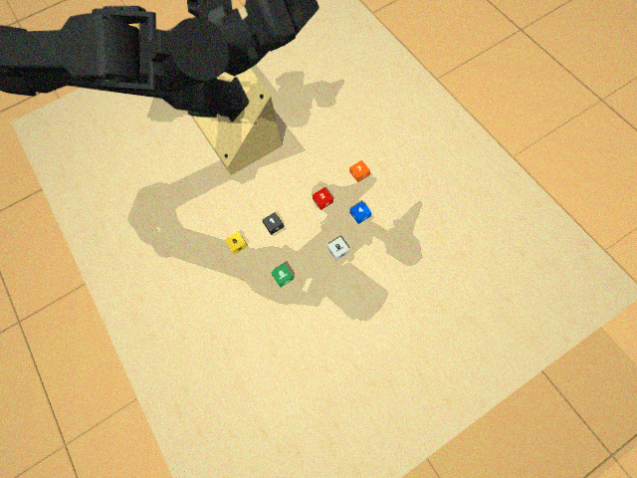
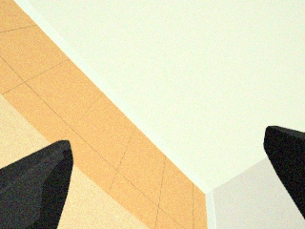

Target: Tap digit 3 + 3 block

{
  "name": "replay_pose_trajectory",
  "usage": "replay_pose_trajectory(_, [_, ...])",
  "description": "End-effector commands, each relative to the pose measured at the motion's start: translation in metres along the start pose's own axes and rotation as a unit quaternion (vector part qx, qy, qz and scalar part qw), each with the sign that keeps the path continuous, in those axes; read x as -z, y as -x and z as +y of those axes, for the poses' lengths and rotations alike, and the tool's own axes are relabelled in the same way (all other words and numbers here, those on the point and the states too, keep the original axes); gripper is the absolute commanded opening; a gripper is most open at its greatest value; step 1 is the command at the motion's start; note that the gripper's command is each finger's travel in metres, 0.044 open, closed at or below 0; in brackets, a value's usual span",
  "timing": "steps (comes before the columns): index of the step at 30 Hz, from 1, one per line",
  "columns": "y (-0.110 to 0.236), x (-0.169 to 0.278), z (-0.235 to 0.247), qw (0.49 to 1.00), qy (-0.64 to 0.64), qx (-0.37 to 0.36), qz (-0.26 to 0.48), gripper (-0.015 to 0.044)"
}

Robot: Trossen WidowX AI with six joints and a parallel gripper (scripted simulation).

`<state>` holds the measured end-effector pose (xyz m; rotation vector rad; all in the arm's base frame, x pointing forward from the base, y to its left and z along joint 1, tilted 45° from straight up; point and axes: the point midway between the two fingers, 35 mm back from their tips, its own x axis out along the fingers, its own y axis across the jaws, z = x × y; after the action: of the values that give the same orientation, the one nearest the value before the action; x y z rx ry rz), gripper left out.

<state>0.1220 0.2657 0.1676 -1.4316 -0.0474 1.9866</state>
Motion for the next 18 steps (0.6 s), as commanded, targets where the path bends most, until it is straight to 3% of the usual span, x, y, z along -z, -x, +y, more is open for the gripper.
replay_pose_trajectory(1, [0.000,0.003,0.001,1.000,-0.011,-0.001,0.006,0.0400])
replay_pose_trajectory(4, [0.005,0.045,0.013,0.981,-0.166,-0.014,0.094,0.0400])
replay_pose_trajectory(8, [0.024,0.110,0.046,0.879,-0.409,-0.003,0.244,0.0400])
replay_pose_trajectory(13, [0.066,0.171,0.097,0.655,-0.630,0.063,0.411,0.0400])
replay_pose_trajectory(18, [0.109,0.202,0.142,0.430,-0.721,0.154,0.521,0.0400])
